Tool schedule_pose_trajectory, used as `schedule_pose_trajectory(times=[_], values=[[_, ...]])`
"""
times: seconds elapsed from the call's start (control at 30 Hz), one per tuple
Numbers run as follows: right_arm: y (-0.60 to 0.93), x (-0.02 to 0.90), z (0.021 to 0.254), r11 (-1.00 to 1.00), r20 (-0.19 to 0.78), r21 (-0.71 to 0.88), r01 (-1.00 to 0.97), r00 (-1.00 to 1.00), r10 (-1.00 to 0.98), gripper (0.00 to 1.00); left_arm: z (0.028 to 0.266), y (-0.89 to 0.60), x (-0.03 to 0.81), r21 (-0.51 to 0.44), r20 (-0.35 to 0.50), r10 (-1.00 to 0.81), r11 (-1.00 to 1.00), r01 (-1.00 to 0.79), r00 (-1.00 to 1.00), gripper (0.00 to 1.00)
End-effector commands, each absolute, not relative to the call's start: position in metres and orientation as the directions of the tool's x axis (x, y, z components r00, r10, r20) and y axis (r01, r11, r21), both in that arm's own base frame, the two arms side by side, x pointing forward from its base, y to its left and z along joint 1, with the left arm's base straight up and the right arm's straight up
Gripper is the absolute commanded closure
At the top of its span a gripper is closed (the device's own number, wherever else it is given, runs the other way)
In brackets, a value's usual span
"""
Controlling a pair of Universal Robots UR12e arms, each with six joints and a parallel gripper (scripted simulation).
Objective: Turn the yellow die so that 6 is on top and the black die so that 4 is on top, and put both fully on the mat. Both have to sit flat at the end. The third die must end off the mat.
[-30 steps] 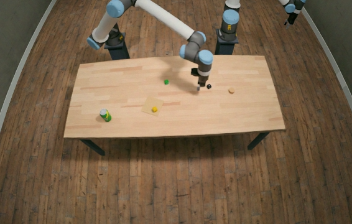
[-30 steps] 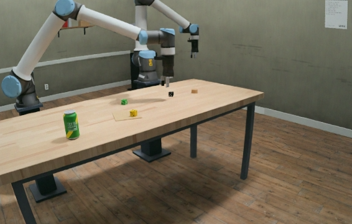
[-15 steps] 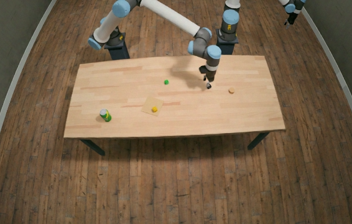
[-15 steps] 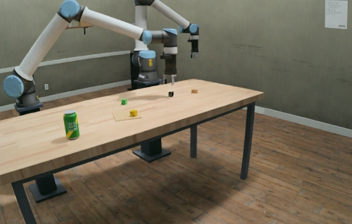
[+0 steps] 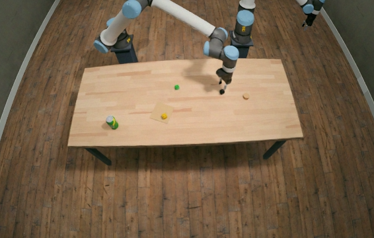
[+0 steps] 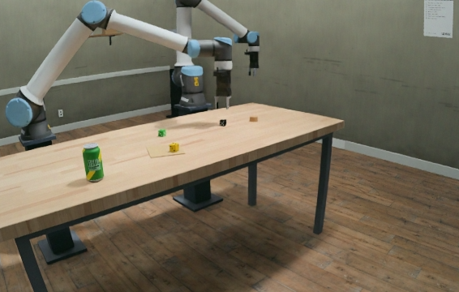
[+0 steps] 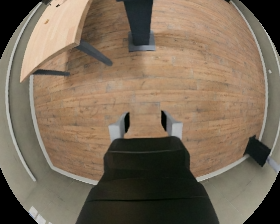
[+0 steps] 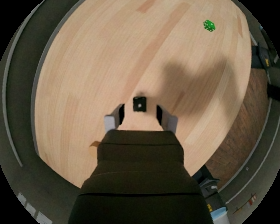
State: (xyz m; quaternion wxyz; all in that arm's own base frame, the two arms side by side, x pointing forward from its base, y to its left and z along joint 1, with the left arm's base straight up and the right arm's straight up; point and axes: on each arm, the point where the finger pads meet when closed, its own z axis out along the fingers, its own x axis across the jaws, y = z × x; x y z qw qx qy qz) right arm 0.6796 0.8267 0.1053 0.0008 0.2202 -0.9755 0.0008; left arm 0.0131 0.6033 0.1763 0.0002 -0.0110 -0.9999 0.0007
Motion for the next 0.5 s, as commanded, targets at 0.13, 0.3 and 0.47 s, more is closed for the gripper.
schedule_pose_trajectory(times=[0.13,0.3,0.47], values=[[0.8308,0.6780,0.1072,0.893,0.000,0.000,-0.451,-0.893,-0.451,0.00,0.1770,0.6039,0.0133,0.000,0.000,0.022,1.000,0.022,-1.000,0.00],[0.8310,0.6779,0.1072,0.892,0.000,0.000,-0.452,-0.892,-0.452,0.00,0.1770,0.6039,0.0133,0.000,0.000,0.022,1.000,0.022,-1.000,0.00],[0.8310,0.6779,0.1072,0.892,0.000,0.000,-0.452,-0.892,-0.452,0.13,0.1770,0.6039,0.0133,0.000,0.000,0.022,1.000,0.022,-1.000,0.00]])
